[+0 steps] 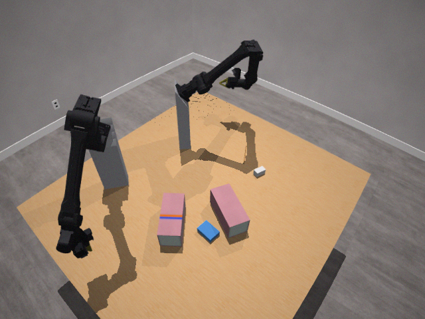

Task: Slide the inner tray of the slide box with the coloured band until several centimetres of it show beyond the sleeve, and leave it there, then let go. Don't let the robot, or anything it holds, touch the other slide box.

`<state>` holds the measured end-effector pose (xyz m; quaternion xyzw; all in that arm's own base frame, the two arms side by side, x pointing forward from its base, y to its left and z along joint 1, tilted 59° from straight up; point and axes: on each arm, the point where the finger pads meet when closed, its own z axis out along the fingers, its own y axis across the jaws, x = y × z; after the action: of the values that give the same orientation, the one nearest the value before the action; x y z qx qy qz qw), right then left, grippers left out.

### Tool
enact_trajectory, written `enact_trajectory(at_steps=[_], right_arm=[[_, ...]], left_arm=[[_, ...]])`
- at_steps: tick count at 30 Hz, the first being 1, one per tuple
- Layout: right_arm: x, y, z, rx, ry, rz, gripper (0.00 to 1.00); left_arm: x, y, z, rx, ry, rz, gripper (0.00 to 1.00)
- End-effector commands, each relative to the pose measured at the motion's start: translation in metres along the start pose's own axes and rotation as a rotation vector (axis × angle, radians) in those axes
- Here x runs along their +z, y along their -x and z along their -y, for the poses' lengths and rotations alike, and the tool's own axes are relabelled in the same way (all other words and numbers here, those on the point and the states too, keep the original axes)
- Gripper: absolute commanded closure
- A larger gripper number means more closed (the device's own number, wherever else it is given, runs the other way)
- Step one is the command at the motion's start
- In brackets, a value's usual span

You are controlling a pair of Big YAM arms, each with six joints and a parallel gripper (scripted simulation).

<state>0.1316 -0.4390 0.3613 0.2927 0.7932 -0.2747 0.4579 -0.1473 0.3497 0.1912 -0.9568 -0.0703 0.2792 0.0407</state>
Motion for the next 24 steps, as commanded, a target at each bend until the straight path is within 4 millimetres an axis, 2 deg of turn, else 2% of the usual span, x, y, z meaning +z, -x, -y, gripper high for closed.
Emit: enact_trajectory(at_steps=[1,4,8,10,11,12,15,17,21,24], right_arm=[[0.012,0.017,-0.010,0.003,0.018,0.011,1.00],[0.014,0.030,-0.015,-0.009,0.008,0.021,1.00],[0.026,0.029,-0.025,-0.007,0.011,0.000,1.00],[0.026,0.029,-0.025,-0.007,0.011,0.000,1.00],[0.022,0.027,-0.028,-0.006,0.003,-0.002,1.00],[0.026,0.032,-0.030,-0.014,0.005,0.001,1.00],[0.039,0.027,-0.040,-0.009,0.014,-0.025,1.00],[0.044,0.025,-0.046,-0.008,0.016,-0.039,1.00],[0.046,0.036,-0.056,-0.018,0.006,-0.030,1.00],[0.057,0.033,-0.065,-0.018,0.008,-0.051,1.00]], left_arm=[[-0.023,-0.008,0.021,0.125,-0.104,-0.024,1.00],[-0.033,-0.019,0.031,0.200,-0.158,-0.045,1.00],[-0.048,-0.034,0.045,0.301,-0.232,-0.069,1.00],[-0.048,-0.034,0.045,0.301,-0.232,-0.069,1.00],[-0.042,-0.039,0.043,0.330,-0.227,-0.076,1.00],[-0.046,-0.045,0.043,0.359,-0.244,-0.082,1.00],[-0.069,-0.053,0.060,0.426,-0.330,-0.091,1.00],[-0.077,-0.061,0.065,0.478,-0.369,-0.098,1.00],[-0.096,-0.077,0.076,0.582,-0.451,-0.109,1.00],[-0.107,-0.091,0.083,0.663,-0.508,-0.115,1.00]])
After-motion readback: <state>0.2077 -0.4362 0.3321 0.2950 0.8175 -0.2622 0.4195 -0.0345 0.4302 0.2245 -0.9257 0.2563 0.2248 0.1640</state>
